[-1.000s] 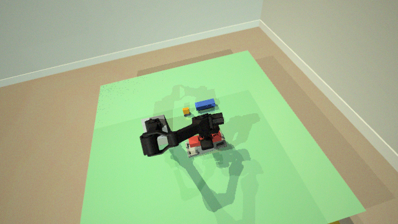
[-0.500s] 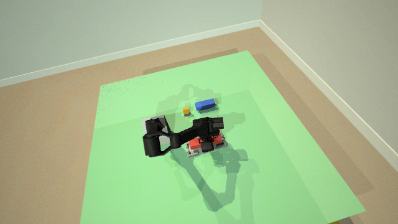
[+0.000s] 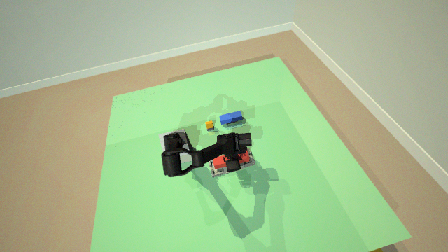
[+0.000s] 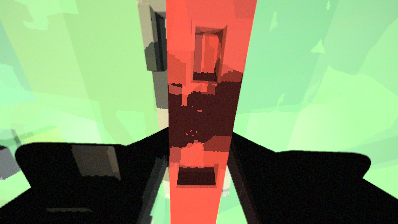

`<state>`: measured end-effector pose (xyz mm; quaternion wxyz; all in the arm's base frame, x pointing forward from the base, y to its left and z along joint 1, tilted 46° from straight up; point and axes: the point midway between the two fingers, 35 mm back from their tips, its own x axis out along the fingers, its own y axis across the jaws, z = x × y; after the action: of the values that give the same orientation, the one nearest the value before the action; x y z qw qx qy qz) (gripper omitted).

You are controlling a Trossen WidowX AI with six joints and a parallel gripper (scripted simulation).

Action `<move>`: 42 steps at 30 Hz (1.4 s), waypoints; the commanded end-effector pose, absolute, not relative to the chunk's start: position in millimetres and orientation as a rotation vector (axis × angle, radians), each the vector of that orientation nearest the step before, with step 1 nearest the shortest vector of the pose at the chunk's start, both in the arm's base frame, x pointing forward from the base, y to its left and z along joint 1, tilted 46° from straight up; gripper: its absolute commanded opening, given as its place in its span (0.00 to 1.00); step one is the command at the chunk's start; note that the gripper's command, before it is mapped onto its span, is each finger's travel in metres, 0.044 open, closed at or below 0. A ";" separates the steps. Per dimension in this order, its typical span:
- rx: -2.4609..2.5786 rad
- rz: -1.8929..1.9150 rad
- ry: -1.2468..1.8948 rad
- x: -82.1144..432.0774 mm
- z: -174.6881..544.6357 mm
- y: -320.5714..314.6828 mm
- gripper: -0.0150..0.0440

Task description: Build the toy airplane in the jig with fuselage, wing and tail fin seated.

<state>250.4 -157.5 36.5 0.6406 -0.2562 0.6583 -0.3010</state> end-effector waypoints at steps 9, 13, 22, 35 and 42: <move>-0.584 -0.687 1.500 250.7 36.8 -157.2 0.75; -0.584 -0.687 1.500 250.7 36.8 -157.2 0.93; -0.581 -0.683 1.500 253.1 42.4 -150.0 1.00; -0.587 -0.676 1.503 259.1 107.4 -77.5 1.00; -0.587 -0.650 1.506 291.8 79.3 -50.2 1.00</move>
<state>276.2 -69.8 96.5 0.6426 -0.2581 0.6587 -0.2944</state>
